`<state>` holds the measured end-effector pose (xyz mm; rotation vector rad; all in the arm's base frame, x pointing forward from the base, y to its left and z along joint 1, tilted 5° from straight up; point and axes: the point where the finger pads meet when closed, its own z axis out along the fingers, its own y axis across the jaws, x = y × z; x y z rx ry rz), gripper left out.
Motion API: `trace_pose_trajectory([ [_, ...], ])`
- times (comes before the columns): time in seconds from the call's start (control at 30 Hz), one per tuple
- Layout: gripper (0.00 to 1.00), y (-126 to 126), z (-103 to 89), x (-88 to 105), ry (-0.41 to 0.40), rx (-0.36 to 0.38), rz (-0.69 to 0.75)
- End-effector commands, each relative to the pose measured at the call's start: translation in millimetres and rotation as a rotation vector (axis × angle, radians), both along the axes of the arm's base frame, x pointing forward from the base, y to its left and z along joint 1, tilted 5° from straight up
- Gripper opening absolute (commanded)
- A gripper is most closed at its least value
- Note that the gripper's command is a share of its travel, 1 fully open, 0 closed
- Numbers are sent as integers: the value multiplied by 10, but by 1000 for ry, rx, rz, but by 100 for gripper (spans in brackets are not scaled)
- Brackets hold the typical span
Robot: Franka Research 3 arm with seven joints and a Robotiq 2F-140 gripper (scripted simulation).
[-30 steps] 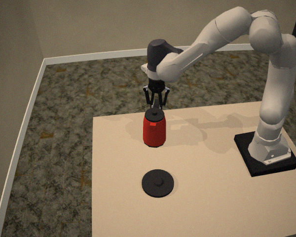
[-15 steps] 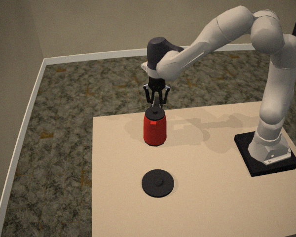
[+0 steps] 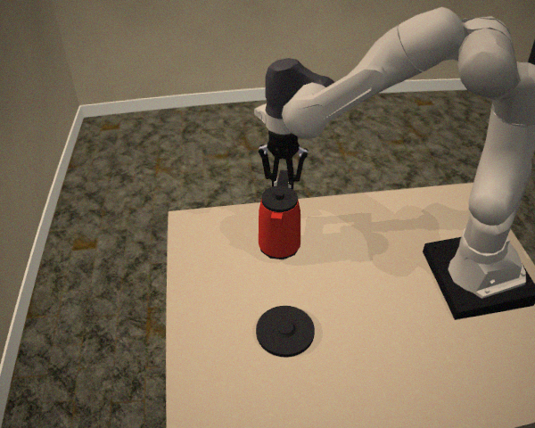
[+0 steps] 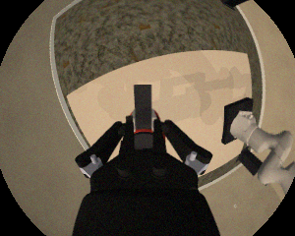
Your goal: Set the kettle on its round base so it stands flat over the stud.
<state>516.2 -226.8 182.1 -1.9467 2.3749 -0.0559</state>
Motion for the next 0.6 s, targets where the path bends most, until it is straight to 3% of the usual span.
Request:
trace_pose_trajectory([
  [0.0,0,-12,94,-2,-4,2,1],
  [0.57,0,-12,128,-5,-4,2,1],
])
